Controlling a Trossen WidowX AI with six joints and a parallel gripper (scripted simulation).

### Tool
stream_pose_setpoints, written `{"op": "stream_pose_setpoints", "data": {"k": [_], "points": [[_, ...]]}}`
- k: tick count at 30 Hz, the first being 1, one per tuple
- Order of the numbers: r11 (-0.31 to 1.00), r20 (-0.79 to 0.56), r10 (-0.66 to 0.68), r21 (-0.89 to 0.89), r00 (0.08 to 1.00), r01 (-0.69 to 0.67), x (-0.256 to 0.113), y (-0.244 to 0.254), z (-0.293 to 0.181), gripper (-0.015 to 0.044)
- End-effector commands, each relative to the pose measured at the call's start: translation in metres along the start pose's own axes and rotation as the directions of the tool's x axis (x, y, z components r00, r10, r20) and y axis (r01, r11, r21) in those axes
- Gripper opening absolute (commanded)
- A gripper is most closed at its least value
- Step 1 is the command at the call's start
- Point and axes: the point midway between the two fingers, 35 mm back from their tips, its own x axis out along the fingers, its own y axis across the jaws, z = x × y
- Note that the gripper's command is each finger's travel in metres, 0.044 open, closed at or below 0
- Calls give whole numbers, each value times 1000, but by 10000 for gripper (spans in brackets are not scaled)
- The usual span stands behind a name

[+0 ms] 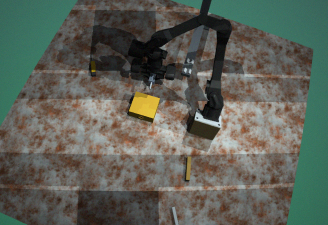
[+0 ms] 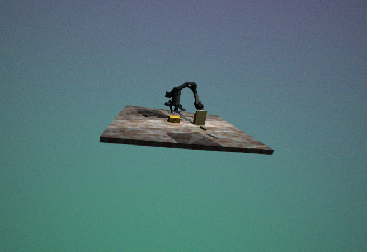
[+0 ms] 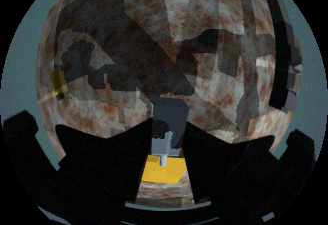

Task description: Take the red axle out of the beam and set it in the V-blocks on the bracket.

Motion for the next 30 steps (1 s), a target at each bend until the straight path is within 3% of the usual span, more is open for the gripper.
{"op": "stream_pose_setpoints", "data": {"k": [1, 30], "points": [[1000, 4, -4, -5, 1000, 4, 8, -1, 0, 0], [1000, 9, -5, -5, 1000, 5, 53, -4, 1, 0]]}}
